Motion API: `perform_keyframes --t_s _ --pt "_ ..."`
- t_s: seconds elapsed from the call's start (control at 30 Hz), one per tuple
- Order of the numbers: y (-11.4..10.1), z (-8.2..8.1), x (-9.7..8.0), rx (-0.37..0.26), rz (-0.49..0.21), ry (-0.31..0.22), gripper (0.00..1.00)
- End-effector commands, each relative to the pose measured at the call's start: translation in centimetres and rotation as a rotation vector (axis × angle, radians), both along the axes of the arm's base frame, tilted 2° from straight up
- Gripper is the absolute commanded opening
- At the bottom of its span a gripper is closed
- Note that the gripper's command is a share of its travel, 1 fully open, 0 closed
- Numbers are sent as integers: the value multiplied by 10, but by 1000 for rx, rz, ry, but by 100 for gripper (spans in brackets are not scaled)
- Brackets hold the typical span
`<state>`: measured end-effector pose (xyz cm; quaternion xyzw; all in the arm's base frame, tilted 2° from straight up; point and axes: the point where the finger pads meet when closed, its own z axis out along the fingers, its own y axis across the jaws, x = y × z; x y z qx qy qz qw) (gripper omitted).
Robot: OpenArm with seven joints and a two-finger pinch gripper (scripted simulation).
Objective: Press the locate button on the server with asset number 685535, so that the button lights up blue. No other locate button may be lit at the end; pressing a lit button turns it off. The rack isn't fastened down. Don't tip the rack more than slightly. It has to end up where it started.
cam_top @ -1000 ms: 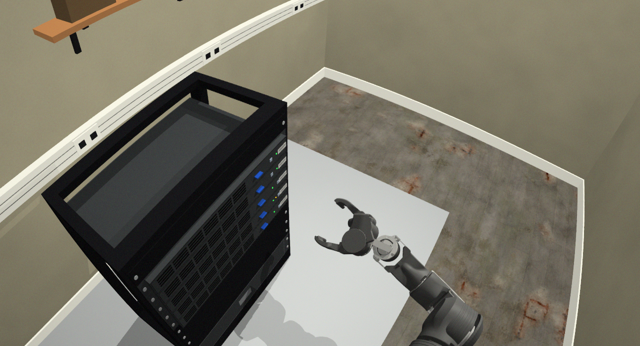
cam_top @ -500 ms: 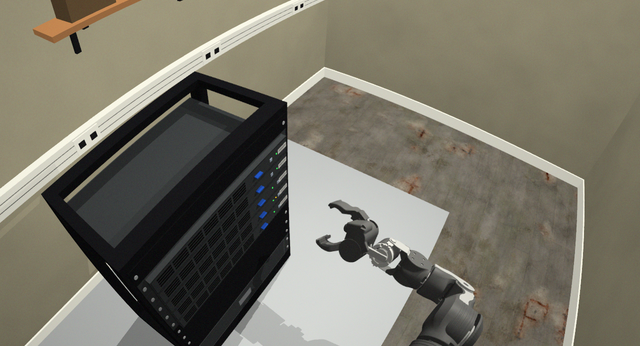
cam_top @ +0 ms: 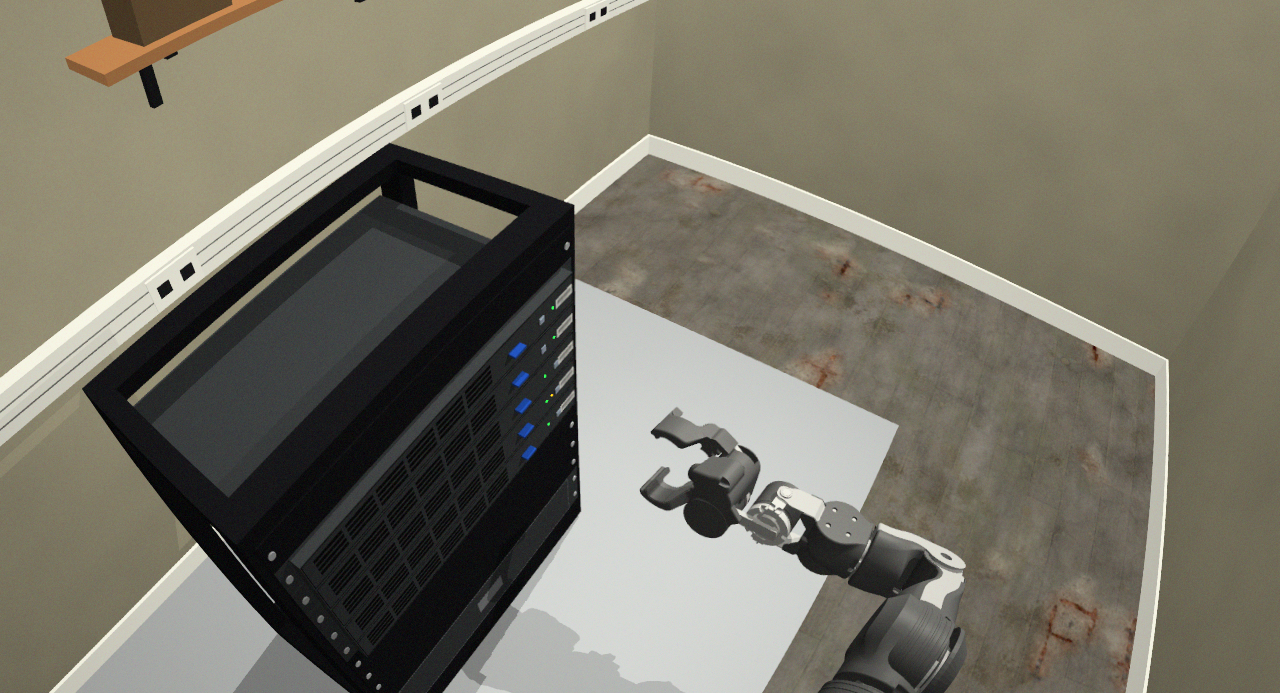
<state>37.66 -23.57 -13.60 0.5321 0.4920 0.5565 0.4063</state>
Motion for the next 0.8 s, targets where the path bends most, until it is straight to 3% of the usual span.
perform_keyframes --t_s 0.0,0.4,0.77 --pt "3 2 -1 -36 19 -23 60" --pt "9 0 -9 -159 75 -49 60" --pt "10 -1 -10 -180 85 -53 60"
